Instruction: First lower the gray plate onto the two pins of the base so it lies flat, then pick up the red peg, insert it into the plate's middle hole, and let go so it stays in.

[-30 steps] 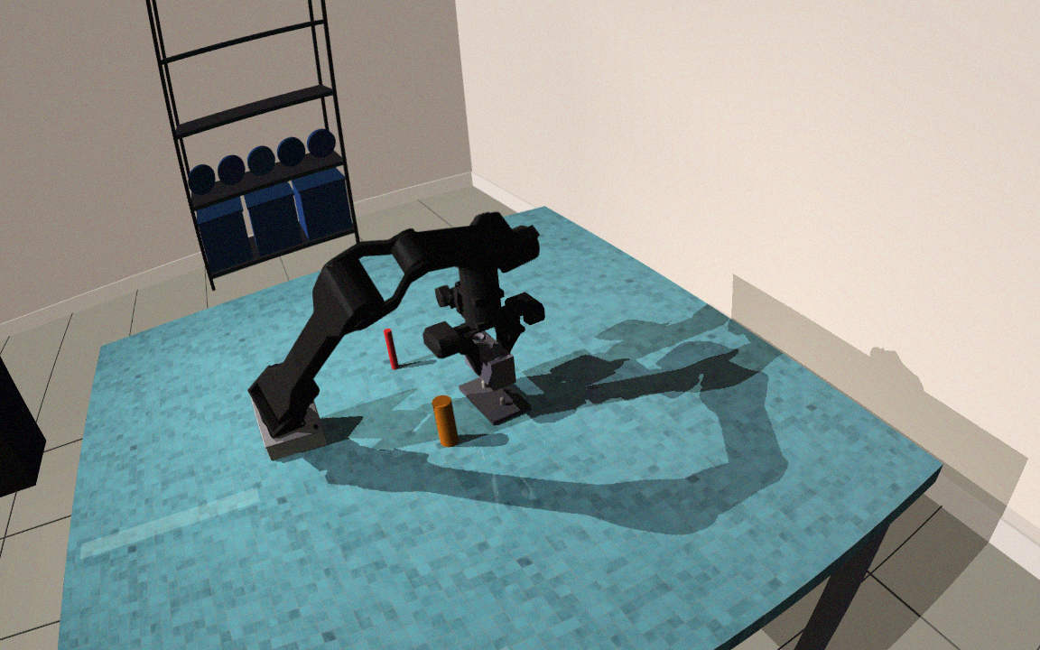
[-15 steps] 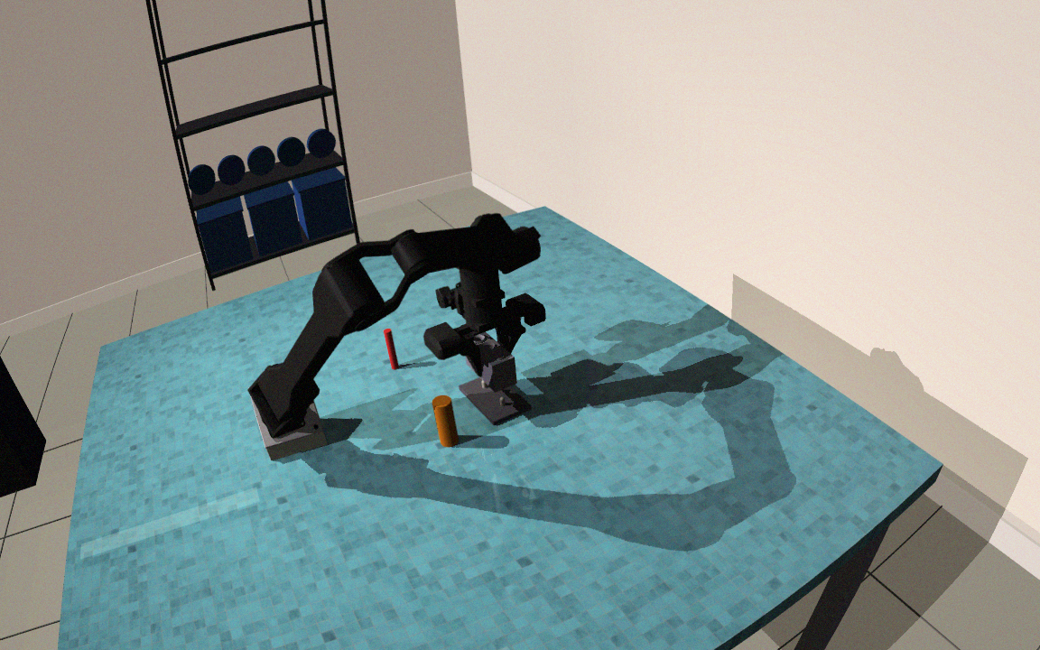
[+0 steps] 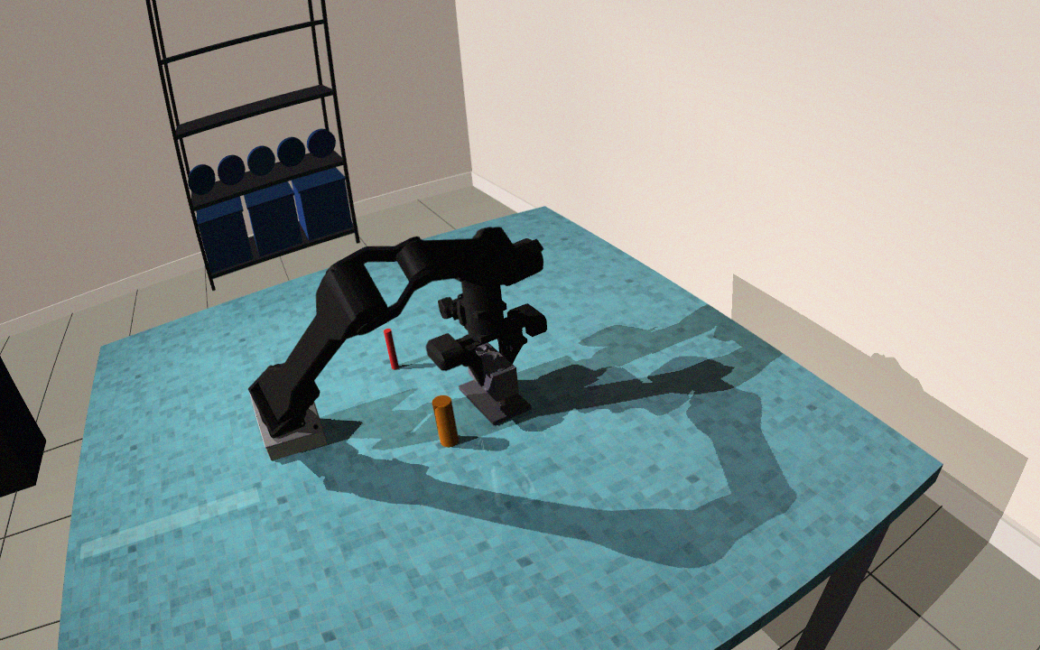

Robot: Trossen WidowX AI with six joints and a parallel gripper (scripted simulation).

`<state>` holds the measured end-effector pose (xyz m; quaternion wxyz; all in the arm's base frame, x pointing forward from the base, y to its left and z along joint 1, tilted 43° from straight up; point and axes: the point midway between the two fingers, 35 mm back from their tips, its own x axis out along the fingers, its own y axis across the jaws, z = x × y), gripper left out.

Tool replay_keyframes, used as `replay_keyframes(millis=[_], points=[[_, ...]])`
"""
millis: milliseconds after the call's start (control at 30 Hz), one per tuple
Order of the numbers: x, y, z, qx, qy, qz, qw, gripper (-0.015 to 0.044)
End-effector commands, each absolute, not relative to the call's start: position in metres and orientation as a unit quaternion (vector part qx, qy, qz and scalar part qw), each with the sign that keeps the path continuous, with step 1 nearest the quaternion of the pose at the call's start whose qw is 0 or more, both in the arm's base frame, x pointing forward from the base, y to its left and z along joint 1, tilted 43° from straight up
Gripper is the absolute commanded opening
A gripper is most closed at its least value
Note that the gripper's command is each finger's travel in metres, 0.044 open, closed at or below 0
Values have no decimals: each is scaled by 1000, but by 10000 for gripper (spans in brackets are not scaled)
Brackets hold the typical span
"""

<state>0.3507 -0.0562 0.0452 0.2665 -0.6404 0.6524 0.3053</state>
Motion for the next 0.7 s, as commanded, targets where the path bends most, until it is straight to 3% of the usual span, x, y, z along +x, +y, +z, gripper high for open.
replay_keyframes(millis=[0, 500, 667], points=[[350, -61, 41, -641, 653, 306, 262, 0], [350, -66, 35, -640, 653, 305, 266, 0], [350, -66, 35, -640, 653, 305, 266, 131]])
